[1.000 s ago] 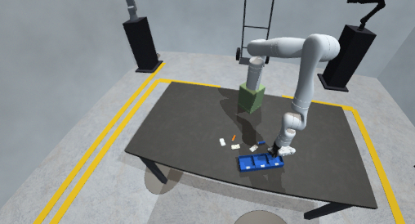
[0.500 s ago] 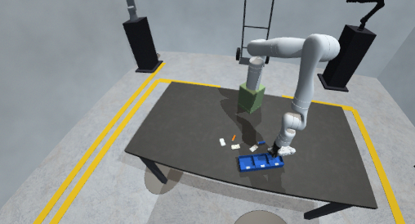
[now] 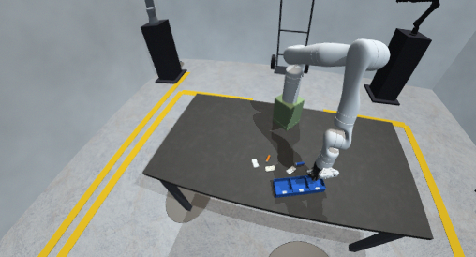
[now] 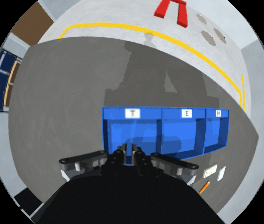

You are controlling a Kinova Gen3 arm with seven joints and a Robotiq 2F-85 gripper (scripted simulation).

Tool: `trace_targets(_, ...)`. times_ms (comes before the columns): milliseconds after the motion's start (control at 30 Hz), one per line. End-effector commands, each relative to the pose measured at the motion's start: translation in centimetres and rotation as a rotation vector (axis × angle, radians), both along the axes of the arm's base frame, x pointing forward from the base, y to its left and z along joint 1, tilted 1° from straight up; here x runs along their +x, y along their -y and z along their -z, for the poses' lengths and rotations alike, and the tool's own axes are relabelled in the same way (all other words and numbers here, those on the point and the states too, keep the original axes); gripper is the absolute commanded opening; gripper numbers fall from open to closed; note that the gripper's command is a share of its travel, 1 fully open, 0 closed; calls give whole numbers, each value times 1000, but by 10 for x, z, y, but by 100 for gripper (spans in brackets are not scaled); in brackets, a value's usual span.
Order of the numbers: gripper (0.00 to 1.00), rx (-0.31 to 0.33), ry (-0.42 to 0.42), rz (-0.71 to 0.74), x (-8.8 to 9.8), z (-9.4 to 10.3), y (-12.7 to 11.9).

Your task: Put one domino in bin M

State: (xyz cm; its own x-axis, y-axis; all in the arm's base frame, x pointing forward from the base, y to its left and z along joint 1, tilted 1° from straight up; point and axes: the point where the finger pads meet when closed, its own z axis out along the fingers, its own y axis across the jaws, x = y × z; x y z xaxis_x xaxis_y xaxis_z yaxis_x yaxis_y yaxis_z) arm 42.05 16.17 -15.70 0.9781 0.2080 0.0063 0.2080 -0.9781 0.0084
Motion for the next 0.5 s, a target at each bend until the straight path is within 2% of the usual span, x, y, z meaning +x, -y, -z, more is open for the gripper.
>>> trace_targets(0,9,1,2,0,1,-1,0)
trace_targets(200,9,1,2,0,1,-1,0)
trace_targets(467,9,1,1,0,1,-11,0)
